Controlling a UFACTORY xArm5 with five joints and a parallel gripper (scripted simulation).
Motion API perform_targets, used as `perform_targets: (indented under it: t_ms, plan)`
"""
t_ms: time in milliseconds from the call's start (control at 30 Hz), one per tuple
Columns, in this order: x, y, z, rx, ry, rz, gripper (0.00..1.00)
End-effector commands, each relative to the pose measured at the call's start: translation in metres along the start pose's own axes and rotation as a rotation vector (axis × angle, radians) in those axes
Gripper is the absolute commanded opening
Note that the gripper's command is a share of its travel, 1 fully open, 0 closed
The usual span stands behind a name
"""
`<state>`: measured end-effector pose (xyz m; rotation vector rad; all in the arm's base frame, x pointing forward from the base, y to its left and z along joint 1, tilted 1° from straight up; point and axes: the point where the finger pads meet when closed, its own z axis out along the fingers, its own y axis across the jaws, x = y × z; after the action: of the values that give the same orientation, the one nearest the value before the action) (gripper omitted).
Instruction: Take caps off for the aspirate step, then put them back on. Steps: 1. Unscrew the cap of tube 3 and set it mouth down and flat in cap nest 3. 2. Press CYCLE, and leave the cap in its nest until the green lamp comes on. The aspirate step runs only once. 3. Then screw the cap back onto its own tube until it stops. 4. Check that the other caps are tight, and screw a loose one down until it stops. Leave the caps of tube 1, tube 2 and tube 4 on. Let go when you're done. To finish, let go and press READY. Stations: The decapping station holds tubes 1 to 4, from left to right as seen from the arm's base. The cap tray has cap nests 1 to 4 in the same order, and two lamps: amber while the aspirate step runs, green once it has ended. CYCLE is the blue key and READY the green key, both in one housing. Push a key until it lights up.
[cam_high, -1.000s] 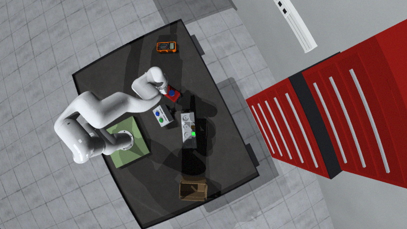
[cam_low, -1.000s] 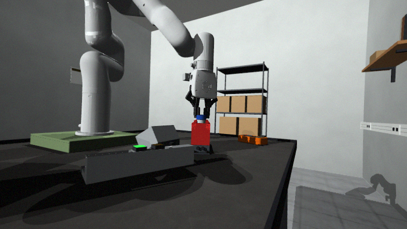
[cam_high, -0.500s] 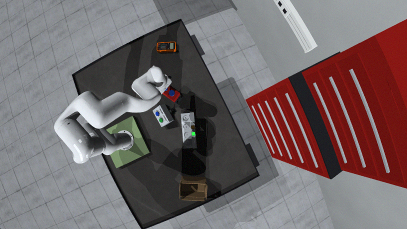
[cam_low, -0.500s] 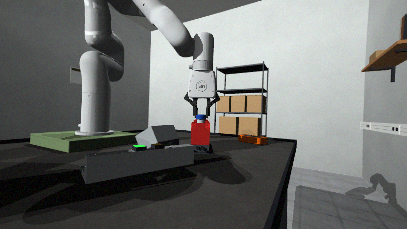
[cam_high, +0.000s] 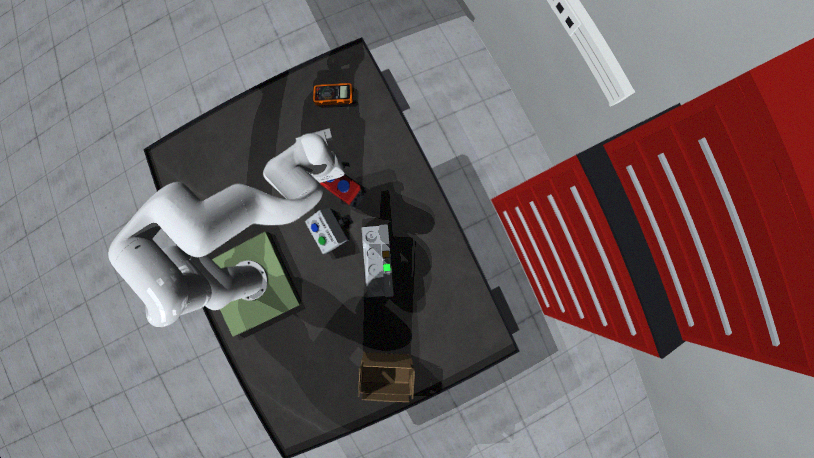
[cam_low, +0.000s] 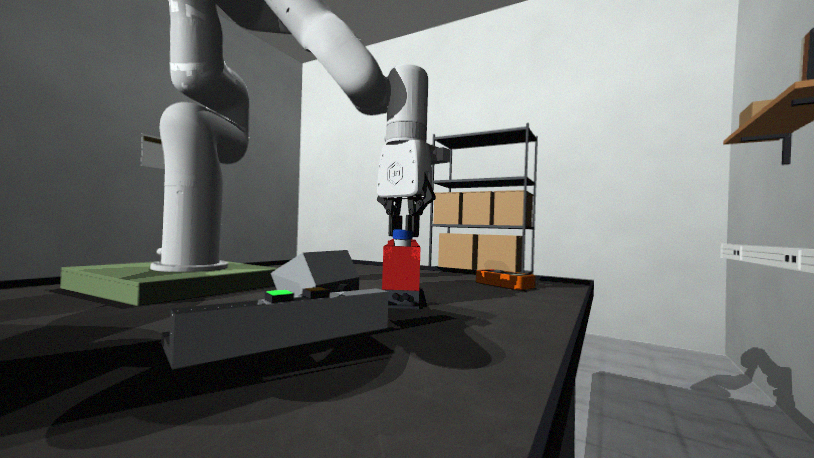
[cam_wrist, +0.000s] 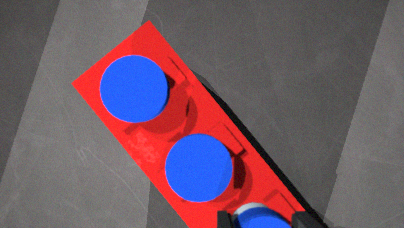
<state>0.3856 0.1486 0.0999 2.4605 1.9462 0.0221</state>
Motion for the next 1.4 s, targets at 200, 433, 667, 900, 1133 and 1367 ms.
perform_targets:
  t_ms: [200, 433, 667, 900, 1133, 1367]
  plan:
    - [0.0004, 0.0007, -0.0006, -0.006, -0.005, 0.087, 0.46]
    - [0.0004, 0.0007, -0.0006, -0.006, -0.005, 0.087, 0.46]
    - [0.0004, 0.0007, -0.001, -0.004, -0.006, -0.214, 0.46]
    - [0.0004, 0.0007, -0.001, -0.004, -0.006, -0.422, 0.46]
    - [0.0004, 0.0007, -0.001, -0.003, -0.007, -0.806, 0.46]
    - [0.0004, 0.0007, -0.001, -0.002, -0.007, -1.127, 0.46]
